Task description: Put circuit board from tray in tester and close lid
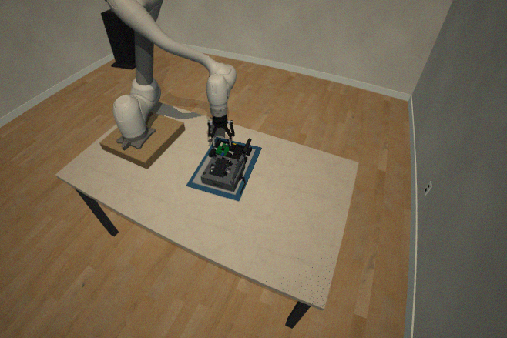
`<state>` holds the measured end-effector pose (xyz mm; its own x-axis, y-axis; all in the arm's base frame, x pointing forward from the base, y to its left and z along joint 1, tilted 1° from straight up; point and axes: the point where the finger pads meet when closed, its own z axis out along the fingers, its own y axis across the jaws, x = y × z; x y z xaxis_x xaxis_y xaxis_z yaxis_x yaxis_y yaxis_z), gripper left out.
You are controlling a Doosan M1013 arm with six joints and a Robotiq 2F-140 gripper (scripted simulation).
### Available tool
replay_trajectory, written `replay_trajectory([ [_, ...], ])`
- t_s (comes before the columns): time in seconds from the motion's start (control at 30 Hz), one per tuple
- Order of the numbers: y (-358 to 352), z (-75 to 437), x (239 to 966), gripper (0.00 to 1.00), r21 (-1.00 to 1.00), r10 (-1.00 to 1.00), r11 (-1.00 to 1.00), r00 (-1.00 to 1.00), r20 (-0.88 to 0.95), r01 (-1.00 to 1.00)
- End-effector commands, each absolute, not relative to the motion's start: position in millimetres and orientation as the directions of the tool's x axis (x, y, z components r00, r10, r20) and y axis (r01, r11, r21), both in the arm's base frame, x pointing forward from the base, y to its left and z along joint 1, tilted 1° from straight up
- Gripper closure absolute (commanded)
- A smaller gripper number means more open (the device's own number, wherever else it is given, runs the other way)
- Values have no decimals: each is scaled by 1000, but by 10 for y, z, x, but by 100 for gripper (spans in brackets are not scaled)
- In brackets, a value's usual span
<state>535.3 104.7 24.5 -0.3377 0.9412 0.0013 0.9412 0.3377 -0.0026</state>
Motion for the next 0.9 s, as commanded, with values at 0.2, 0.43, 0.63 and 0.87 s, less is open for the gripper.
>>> replay_trajectory([
  [0.2,1048,246,5353,42,-3,995,95,-95,-15,995],
  [0.43,1048,246,5353,42,-2,1000,12,-12,-15,1000],
  [0.63,1048,246,5353,42,-2,1000,6,-6,-15,1000],
  [0.87,1048,246,5353,42,-2,1000,6,-6,-15,1000],
])
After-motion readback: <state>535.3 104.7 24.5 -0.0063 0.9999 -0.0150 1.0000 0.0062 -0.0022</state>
